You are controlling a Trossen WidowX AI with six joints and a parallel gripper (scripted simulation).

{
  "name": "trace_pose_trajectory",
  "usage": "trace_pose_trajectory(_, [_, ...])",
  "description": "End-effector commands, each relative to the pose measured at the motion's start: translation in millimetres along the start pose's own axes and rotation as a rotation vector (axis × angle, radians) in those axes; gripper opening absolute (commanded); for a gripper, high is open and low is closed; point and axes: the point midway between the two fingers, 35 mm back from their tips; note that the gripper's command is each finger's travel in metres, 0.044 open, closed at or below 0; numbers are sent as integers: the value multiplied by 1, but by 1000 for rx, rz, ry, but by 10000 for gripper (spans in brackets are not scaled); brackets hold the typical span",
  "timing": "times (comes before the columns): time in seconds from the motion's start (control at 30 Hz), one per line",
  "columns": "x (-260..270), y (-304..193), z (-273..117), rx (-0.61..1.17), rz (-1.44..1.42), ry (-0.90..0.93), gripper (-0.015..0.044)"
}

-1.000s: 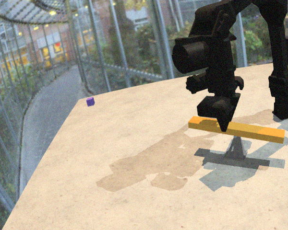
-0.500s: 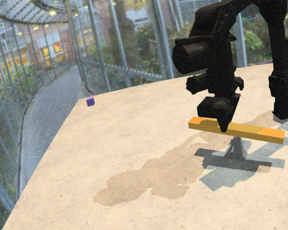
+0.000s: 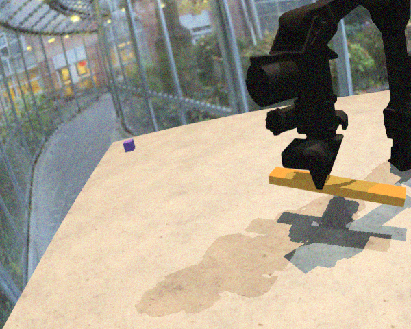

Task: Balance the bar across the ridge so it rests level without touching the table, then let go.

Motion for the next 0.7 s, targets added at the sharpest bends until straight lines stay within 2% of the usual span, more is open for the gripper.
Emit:
trace_pose_trajectory(0.0, [0, 0, 1, 3, 1, 1, 0])
trace_pose_trajectory(0.67, [0, 0, 3, 3, 1, 1, 0])
Point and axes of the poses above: the point midway between the two fingers, 35 mm back from their tips, its own z axis out along the fingers, its own x axis across the jaws, y = z × x, and after that the axes turned 7 degrees about z, right-handed
